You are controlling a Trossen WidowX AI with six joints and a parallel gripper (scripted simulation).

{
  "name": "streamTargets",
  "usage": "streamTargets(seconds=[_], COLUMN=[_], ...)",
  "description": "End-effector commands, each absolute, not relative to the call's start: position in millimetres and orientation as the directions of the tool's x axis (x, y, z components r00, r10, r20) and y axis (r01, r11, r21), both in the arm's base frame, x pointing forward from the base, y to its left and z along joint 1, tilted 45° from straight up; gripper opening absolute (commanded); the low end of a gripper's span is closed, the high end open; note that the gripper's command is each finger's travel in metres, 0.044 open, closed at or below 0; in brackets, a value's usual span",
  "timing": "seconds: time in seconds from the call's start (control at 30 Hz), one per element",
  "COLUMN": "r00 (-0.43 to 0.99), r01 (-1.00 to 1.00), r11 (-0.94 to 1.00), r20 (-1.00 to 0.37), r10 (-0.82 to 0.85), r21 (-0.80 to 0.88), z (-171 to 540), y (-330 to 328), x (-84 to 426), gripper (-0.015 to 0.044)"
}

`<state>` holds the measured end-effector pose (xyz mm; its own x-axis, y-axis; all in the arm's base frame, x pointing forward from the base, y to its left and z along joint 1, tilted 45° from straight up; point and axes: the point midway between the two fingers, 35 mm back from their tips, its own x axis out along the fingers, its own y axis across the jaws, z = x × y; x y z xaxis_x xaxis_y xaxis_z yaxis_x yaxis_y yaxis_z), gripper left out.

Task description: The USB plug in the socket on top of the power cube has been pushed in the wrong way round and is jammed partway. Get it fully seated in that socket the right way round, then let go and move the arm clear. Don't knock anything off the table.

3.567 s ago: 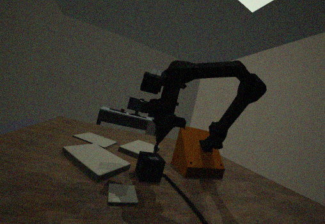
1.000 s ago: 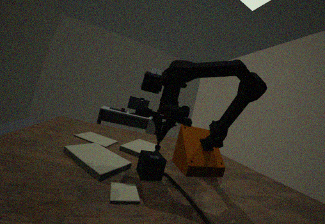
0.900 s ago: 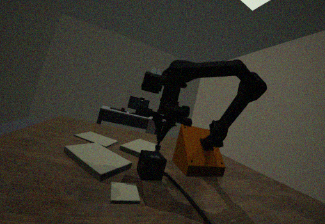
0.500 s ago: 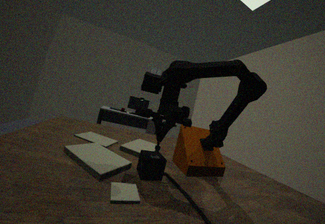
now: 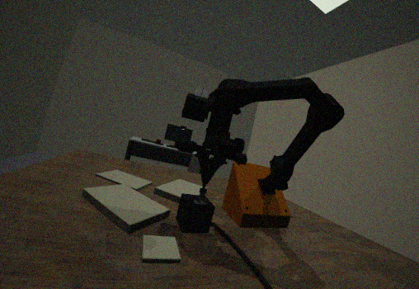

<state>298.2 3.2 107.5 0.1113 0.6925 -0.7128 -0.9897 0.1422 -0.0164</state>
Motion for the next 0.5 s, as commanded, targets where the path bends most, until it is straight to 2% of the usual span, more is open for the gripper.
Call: streamTargets(seconds=[0.0,0.47], r00=[0.111,0.111], r01=[-0.99,-0.991], r11=[0.136,0.13], r20=[-0.716,-0.719], r10=[0.689,0.686], r21=[-0.022,-0.029], z=[106.7,105.0], y=[3.4,4.0], x=[298.2,298.2], gripper=[0.0,0.0])
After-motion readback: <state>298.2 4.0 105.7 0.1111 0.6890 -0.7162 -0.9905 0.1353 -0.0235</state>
